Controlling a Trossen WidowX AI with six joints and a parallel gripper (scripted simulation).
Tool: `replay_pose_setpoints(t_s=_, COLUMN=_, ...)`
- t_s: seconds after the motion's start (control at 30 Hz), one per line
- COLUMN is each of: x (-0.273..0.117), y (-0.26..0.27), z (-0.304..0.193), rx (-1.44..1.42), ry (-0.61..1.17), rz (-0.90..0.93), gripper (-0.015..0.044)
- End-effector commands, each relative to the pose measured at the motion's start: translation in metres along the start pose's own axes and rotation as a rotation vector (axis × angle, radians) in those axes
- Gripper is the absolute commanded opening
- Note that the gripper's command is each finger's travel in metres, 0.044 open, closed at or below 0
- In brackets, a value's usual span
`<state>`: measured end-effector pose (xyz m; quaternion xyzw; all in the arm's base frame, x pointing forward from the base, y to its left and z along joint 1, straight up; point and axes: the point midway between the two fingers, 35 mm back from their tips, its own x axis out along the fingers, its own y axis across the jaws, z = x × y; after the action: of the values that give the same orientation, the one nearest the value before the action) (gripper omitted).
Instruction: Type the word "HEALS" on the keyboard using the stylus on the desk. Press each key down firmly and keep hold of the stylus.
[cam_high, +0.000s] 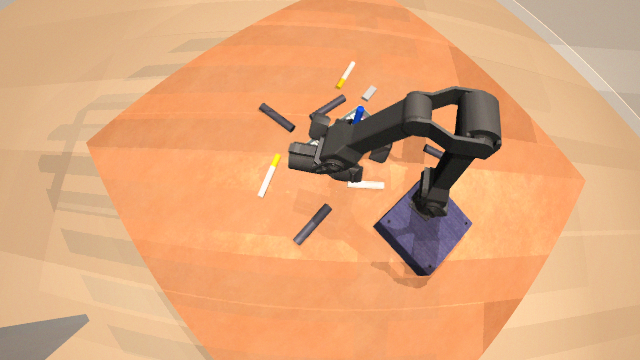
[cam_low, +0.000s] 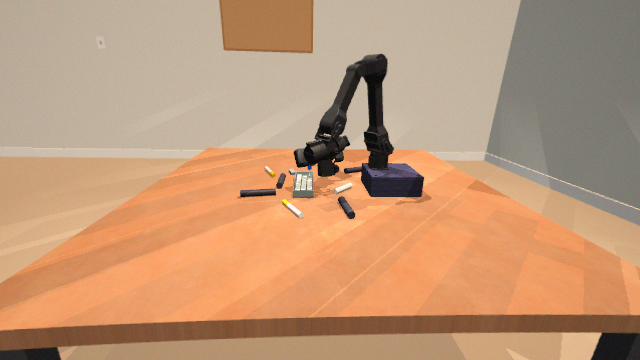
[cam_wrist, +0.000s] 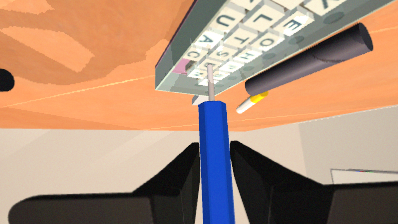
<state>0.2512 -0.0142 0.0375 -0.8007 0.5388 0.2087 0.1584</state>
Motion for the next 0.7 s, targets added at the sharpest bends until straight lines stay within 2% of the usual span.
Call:
replay_pose_setpoints(t_s=0.0, x=0.0024, y=0.0013, z=0.0029, rx=-0.006, ry=0.003, rz=0.000, gripper=0.0053)
replay_pose_setpoints(t_s=0.03, x=0.0030, y=0.0012, z=0.0037, rx=-0.006, ry=0.004, rz=0.000, gripper=0.0079)
replay_pose_setpoints(t_s=0.07, x=0.0033, y=0.0012, z=0.0041, rx=-0.006, ry=0.004, rz=0.000, gripper=0.0081)
replay_pose_setpoints(t_s=0.67, x=0.0072, y=0.0013, z=0.0108, rx=-0.006, ry=0.004, rz=0.000, gripper=0.0081)
